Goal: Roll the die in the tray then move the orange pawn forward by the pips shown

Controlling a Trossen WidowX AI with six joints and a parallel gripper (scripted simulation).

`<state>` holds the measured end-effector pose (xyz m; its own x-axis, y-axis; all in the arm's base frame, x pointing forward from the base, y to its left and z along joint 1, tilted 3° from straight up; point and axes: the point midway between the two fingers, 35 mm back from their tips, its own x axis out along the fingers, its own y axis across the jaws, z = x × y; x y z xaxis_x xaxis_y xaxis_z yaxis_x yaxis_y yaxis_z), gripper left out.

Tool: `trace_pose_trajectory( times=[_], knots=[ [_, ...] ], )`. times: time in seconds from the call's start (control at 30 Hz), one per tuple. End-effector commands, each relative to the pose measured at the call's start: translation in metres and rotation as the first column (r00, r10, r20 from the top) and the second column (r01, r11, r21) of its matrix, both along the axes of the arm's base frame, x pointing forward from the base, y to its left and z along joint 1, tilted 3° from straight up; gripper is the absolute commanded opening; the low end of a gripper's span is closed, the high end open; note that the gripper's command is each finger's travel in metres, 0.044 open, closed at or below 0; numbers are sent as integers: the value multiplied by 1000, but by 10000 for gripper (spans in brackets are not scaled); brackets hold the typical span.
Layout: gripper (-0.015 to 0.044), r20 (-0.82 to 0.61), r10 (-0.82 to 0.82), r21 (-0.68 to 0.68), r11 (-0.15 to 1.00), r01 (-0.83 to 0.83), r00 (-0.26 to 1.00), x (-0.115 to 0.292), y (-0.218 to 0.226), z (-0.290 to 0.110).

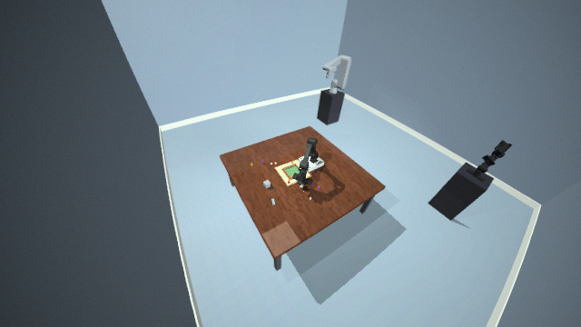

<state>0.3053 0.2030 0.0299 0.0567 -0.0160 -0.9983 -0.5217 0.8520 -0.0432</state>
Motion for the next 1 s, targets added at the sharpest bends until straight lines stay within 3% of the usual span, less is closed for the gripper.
trace_pose_trajectory(
  times=[0.0, 0.37, 0.57, 0.77, 0.87, 0.97],
  knots=[
    [275, -4, -3, -8, 1000, 3, 1000, -1, -2, -8],
    [275, -4, -3, -9, 1000, 3, 1000, -1, -3, -23],
    [118, -4, -3, -9, 1000, 3, 1000, -1, -3, -23],
    [78, -4, -3, -9, 1000, 3, 1000, -1, -3, -23],
    [0, -4, -3, -8, 1000, 3, 1000, 0, -2, -19],
    [0, -4, -3, -8, 1000, 3, 1000, 0, 1, -1]
  ],
)
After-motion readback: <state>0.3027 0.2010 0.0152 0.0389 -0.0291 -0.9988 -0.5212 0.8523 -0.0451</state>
